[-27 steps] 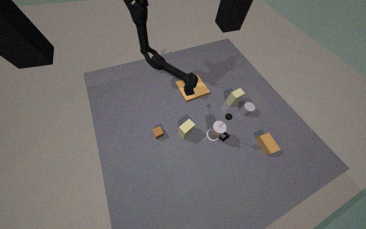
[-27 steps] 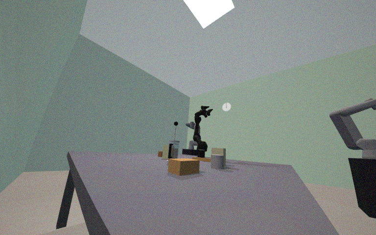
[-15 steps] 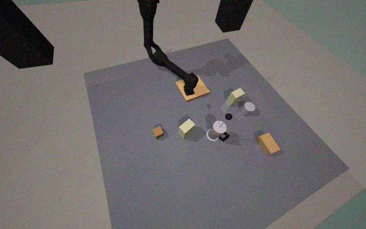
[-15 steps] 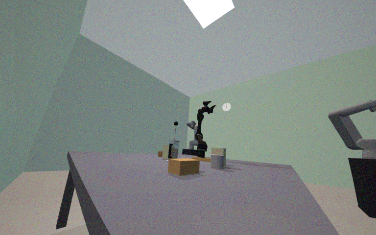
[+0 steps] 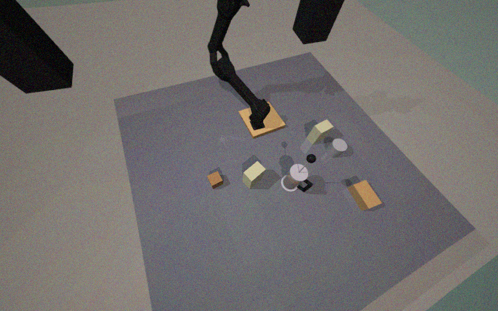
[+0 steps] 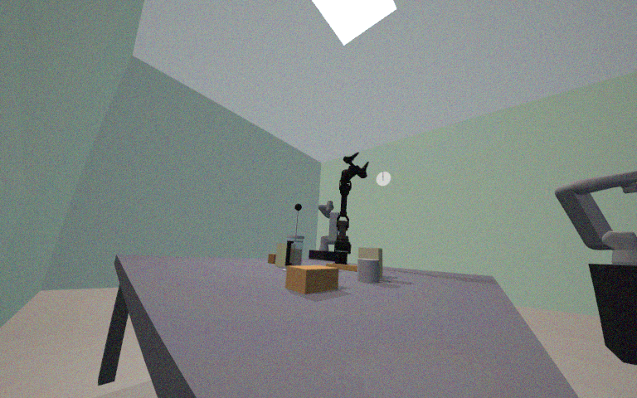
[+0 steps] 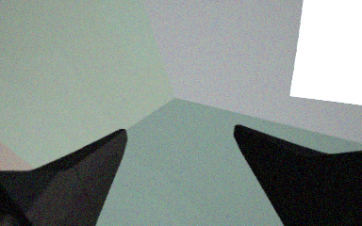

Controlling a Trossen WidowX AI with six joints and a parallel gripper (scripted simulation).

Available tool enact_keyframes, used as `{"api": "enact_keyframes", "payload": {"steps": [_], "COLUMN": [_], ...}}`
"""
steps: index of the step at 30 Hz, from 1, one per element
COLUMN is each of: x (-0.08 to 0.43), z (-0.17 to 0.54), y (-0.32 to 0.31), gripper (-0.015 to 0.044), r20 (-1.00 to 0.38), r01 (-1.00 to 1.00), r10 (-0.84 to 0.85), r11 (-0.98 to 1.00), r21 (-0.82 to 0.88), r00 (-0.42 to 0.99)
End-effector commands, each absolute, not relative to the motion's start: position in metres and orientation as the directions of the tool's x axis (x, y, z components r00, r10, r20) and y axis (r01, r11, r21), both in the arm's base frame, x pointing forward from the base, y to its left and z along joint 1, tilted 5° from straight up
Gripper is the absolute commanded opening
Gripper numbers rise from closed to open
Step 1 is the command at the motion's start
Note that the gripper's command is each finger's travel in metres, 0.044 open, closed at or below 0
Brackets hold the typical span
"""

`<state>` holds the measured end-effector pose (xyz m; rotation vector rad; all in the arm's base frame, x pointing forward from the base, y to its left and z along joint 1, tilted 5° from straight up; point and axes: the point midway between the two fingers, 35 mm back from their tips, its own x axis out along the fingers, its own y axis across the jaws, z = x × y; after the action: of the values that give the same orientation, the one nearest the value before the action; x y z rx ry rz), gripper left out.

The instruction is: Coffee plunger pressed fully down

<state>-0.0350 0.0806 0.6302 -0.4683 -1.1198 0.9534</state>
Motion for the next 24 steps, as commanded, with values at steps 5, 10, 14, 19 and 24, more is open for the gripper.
{"api": "enact_keyframes", "payload": {"steps": [5, 10, 14, 19, 24], "x": [0.077, 0.15, 0.204, 0.26, 0.299], "z": [0.588, 0.546, 0.503, 0.444, 0.38], "y": [0.128, 0.138, 0.134, 0.115, 0.082], "gripper": [0.044, 0.044, 0.044, 0.044, 0.044], "r20": [0.36, 0.192, 0.033, -0.177, -0.387], "r01": [-0.572, -0.616, -0.592, -0.491, -0.318], "r10": [0.813, 0.733, 0.629, 0.464, 0.27], "r11": [0.579, 0.661, 0.746, 0.856, 0.946], "r21": [-0.582, -0.429, -0.304, -0.164, -0.064], "r00": [0.458, 0.653, 0.776, 0.868, 0.882]}}
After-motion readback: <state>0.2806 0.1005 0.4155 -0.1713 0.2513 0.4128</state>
